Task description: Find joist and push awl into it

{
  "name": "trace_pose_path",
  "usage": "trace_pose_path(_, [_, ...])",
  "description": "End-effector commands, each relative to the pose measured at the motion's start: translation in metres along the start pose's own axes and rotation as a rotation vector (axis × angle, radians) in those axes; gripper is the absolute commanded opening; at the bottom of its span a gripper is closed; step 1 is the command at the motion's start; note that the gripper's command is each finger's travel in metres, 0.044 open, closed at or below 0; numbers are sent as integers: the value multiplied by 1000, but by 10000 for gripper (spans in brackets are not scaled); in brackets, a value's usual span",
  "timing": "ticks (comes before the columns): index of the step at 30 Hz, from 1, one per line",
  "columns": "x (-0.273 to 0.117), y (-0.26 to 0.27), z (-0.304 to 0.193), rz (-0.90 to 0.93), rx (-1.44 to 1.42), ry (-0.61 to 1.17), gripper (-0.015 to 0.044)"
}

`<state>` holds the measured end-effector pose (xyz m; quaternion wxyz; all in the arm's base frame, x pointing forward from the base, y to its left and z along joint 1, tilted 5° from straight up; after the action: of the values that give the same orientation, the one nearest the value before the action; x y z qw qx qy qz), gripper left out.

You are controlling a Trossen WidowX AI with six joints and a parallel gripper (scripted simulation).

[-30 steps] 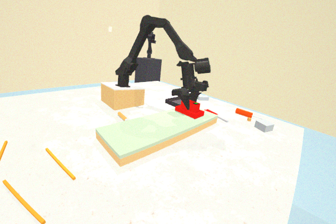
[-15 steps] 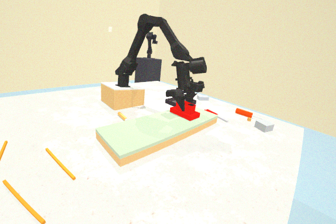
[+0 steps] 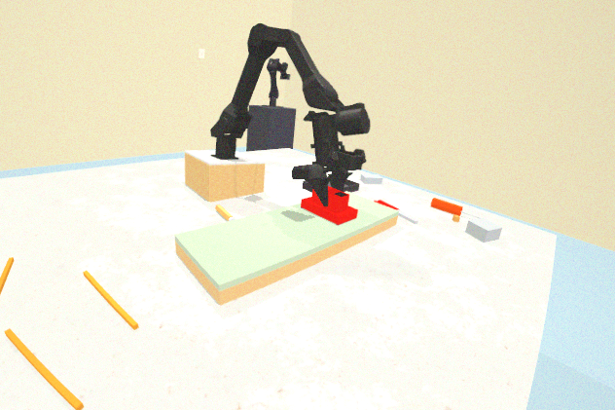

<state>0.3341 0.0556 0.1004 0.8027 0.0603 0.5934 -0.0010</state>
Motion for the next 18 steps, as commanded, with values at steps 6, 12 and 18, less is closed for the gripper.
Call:
trace_pose_path(6, [0, -23, -1, -4, 2, 0, 0])
trace_pose_path(12, [0, -37, -1, -5, 1, 0, 0])
trace_pose_path(18, [0, -51, -1, -6, 1, 0, 0])
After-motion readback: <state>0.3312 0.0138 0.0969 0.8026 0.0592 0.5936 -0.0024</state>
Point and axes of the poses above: the point midway between the two fingers, 35 mm back from their tips, its own x axis out along the fingers, its own y axis across the jaws, z = x × y, the point moved 10 cm from there along -x, back along the fingers, and after that the axes turned 1 degree about x, right-handed, at the moved point
